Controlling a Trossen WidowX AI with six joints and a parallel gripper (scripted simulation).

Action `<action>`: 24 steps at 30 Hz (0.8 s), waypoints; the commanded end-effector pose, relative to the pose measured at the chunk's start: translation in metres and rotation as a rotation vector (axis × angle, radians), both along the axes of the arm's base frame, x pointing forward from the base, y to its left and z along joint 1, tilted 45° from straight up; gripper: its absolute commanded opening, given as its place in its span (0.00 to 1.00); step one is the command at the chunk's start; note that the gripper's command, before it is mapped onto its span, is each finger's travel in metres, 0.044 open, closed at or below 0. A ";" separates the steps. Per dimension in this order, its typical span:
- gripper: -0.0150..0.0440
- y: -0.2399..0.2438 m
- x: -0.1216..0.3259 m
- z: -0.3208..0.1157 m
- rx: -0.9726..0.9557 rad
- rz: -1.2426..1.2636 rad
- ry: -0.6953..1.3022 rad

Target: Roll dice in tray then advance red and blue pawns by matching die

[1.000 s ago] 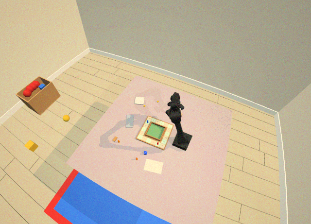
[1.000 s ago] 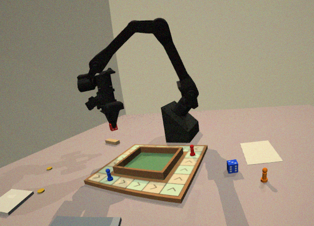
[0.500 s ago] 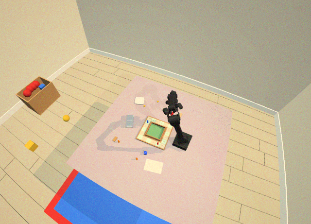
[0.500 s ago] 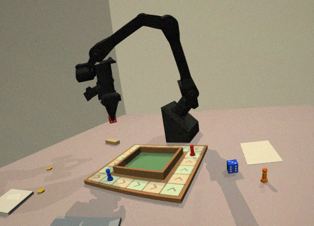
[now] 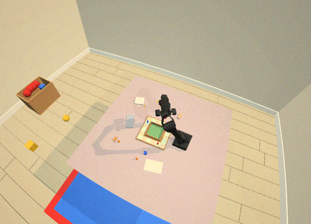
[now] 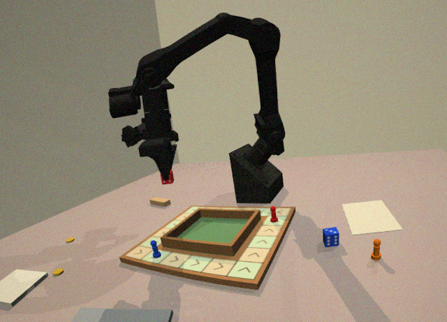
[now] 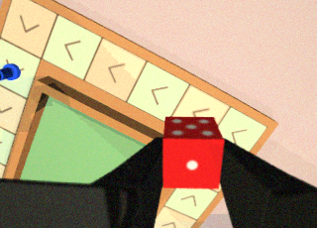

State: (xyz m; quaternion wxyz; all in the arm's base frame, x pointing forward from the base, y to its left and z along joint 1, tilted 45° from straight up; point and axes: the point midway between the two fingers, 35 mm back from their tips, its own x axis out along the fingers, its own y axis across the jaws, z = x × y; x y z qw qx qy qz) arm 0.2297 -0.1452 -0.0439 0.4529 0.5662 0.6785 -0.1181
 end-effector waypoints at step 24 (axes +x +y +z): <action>0.25 0.109 0.041 0.063 0.078 -0.398 0.358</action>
